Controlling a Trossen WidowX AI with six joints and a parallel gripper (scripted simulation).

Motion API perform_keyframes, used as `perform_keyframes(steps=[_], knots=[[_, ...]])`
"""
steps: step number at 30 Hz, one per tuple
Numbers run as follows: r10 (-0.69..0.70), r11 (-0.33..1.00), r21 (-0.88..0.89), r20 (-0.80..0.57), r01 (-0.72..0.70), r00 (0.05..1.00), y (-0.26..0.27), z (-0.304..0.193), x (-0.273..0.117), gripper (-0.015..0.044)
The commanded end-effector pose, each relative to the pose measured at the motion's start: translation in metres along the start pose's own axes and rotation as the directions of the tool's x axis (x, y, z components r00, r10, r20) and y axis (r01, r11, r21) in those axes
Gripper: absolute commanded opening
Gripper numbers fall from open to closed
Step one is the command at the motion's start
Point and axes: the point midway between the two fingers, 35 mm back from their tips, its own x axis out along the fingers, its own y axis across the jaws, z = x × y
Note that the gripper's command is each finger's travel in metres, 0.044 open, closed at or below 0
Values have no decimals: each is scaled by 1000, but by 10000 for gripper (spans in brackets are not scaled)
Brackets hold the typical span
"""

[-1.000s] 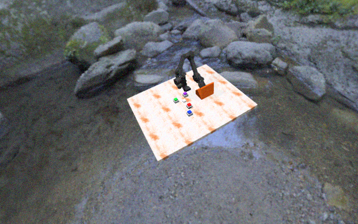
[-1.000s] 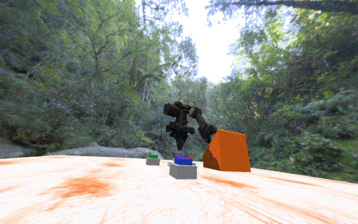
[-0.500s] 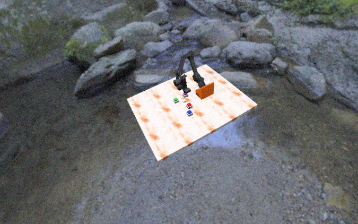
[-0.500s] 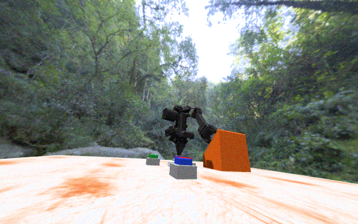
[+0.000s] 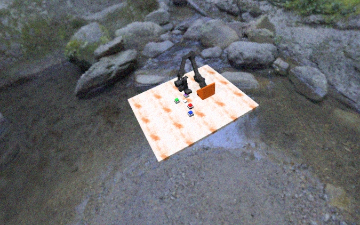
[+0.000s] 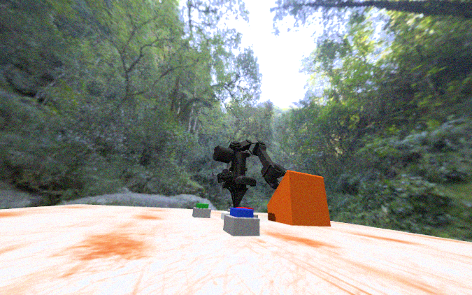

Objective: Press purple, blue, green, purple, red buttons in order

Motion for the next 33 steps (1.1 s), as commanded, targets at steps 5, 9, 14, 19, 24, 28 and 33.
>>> perform_keyframes(steps=[5, 9, 14, 19, 24, 28, 33], knots=[[-5, 1000, -7, -6, 5, 1000, 0, -2, 2, 20], [0, 1000, 0, 0, 0, 1000, 0, 0, -2, 20], [-4, 1000, -7, -6, 4, 1000, 0, -2, -33, 20], [-1, 1000, -8, -6, 1, 1000, 1, -1, -41, 20], [-1, 1000, -8, -7, 1, 1000, 1, -1, -93, 20], [-2, 1000, -8, -8, 2, 1000, 1, -1, -95, 20], [6, 1000, -9, -5, -6, 1000, 37, 20, -101, 20]])
